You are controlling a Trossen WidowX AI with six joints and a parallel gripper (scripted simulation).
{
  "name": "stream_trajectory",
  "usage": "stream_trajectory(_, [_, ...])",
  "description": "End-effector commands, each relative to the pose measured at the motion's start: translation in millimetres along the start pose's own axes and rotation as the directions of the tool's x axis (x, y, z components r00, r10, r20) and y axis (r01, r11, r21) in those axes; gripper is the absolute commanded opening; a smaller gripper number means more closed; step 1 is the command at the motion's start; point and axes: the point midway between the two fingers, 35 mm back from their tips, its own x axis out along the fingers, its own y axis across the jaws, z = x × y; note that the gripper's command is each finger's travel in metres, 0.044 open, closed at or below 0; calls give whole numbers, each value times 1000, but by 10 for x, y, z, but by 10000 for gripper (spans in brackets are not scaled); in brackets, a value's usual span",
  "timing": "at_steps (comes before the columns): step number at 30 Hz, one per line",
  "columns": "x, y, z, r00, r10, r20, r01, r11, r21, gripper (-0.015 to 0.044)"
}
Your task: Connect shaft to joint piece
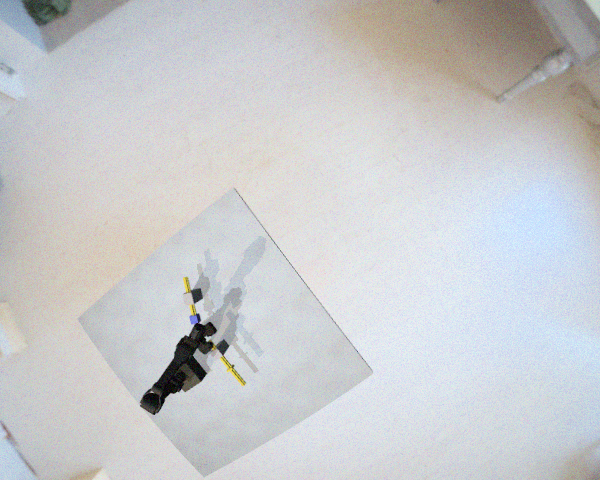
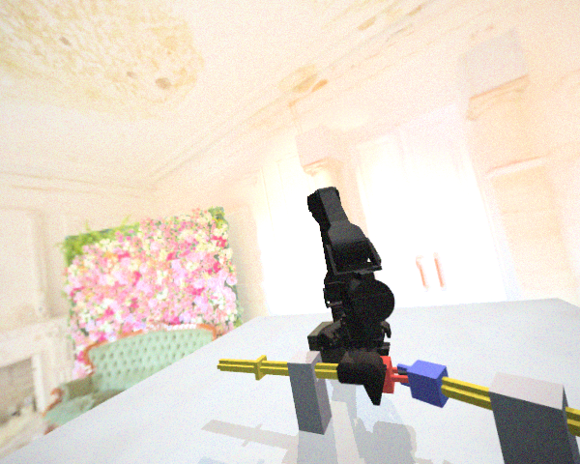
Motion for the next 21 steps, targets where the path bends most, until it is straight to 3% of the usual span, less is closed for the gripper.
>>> stream_trajectory(1, [0, 0, 0, 1000, 0, 1, 0, 1000, 1, 0])
stream_trajectory(4, [0, 0, 0, 1000, 0, 1, 0, 1000, 1, 0])
stream_trajectory(9, [0, 0, 0, 1000, 0, 1, 0, 1000, 1, 131])
stream_trajectory(12, [0, 0, 0, 1000, 0, 1, 0, 1000, 1, 147])
stream_trajectory(21, [0, 0, 0, 1000, 0, 1, 0, 1000, 1, 383])
